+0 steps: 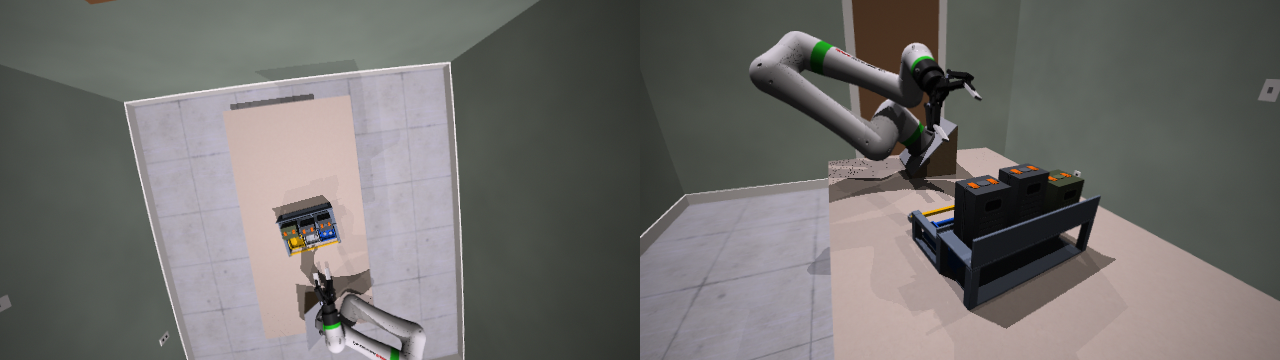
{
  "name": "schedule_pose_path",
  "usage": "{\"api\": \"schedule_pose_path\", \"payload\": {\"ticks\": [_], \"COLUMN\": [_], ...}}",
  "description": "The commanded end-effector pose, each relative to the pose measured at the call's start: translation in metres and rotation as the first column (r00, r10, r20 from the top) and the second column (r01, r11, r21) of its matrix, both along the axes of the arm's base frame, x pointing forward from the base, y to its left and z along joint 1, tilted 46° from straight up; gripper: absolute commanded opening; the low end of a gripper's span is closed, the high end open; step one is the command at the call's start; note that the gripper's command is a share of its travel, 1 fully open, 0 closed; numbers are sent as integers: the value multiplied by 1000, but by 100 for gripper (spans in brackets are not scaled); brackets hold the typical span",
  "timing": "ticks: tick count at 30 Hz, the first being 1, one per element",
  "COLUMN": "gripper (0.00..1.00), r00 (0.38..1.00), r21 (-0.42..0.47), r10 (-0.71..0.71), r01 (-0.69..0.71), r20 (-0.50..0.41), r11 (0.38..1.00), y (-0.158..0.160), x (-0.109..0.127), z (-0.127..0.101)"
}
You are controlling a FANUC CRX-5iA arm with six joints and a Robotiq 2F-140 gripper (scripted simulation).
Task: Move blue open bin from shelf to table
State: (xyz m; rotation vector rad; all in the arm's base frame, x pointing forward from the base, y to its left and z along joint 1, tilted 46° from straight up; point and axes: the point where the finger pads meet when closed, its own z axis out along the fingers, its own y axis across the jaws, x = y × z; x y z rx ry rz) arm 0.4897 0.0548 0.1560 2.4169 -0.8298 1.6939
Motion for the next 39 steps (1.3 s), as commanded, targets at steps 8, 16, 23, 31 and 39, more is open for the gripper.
{"api": "schedule_pose_path", "payload": {"ticks": [8,16,23,31,39], "gripper": [100,100,100,100,100], "r00": [1000,998,998,998,998], "r21": [2,8,8,8,8], "r10": [12,56,56,56,56], "r01": [-12,-57,-57,-57,-57], "r20": [9,42,42,42,42], "r11": [1000,998,998,998,998], "y": [0,-1,-1,-1,-1], "x": [1,3,3,5,5], "z": [0,-1,-1,-1,-1]}}
